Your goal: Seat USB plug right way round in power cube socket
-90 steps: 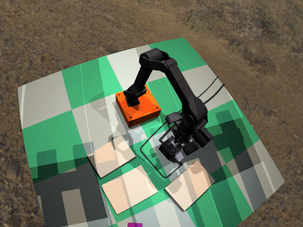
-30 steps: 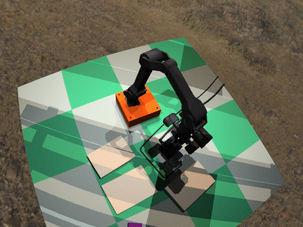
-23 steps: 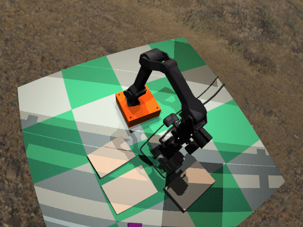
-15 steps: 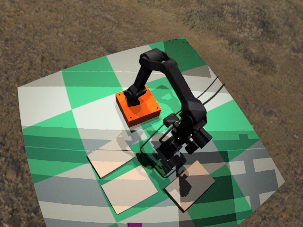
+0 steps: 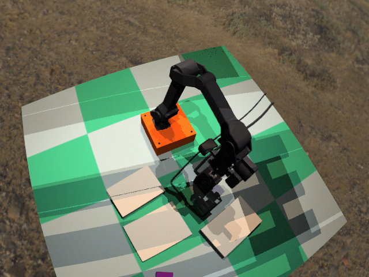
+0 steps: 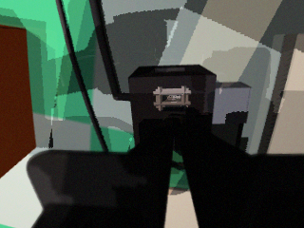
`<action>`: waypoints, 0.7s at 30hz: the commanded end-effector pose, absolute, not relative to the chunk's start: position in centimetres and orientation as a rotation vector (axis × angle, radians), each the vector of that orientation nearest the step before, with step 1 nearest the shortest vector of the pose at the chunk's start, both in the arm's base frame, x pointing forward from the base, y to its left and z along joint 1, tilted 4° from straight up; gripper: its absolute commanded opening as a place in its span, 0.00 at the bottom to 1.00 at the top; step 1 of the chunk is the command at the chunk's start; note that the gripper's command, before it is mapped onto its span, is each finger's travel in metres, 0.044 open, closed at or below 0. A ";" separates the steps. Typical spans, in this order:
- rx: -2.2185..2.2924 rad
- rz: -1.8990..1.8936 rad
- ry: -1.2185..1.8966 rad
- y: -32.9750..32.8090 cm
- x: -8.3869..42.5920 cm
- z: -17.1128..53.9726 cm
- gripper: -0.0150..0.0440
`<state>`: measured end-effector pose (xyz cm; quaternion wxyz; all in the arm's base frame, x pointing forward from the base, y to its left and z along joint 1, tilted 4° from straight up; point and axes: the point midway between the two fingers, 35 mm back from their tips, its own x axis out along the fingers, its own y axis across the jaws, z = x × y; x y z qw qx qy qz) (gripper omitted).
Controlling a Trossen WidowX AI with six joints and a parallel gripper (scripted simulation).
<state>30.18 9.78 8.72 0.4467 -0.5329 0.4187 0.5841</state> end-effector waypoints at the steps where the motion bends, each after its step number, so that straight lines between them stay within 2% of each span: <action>1: -1.320 1.455 1.027 9.9 30.2 8.7 0.25; 21: -1.322 1.468 1.014 10.0 30.1 8.4 0.25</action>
